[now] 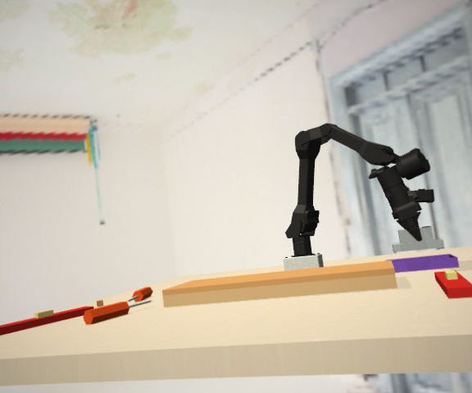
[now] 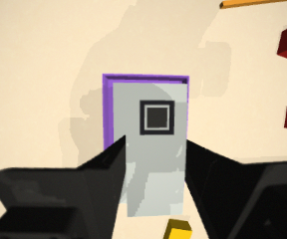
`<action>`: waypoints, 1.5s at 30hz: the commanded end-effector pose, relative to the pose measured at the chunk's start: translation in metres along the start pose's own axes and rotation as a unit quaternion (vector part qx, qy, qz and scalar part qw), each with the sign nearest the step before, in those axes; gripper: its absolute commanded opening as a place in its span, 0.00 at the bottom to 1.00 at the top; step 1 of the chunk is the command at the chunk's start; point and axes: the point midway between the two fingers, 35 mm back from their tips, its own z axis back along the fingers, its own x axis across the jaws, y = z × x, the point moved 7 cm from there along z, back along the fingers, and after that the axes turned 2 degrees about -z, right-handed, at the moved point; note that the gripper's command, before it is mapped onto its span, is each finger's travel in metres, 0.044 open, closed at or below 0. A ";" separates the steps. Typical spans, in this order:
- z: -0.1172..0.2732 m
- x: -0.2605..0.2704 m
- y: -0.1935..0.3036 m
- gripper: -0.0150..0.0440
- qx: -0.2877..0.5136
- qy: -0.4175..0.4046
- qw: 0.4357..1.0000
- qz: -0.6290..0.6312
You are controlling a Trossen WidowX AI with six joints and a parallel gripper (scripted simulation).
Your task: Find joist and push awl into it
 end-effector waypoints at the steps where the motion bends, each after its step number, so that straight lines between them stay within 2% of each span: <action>1: -0.007 0.000 0.002 0.25 -0.005 0.001 1.000 -0.001; 27: -0.042 0.001 0.014 0.25 -0.005 0.001 1.000 -0.001; 40: -0.037 0.001 0.013 0.83 0.000 -0.001 1.000 0.000; 44: -0.005 0.000 0.000 1.00 0.000 -0.001 1.000 0.000; 45: 0.008 0.000 -0.003 1.00 0.000 -0.001 1.000 0.000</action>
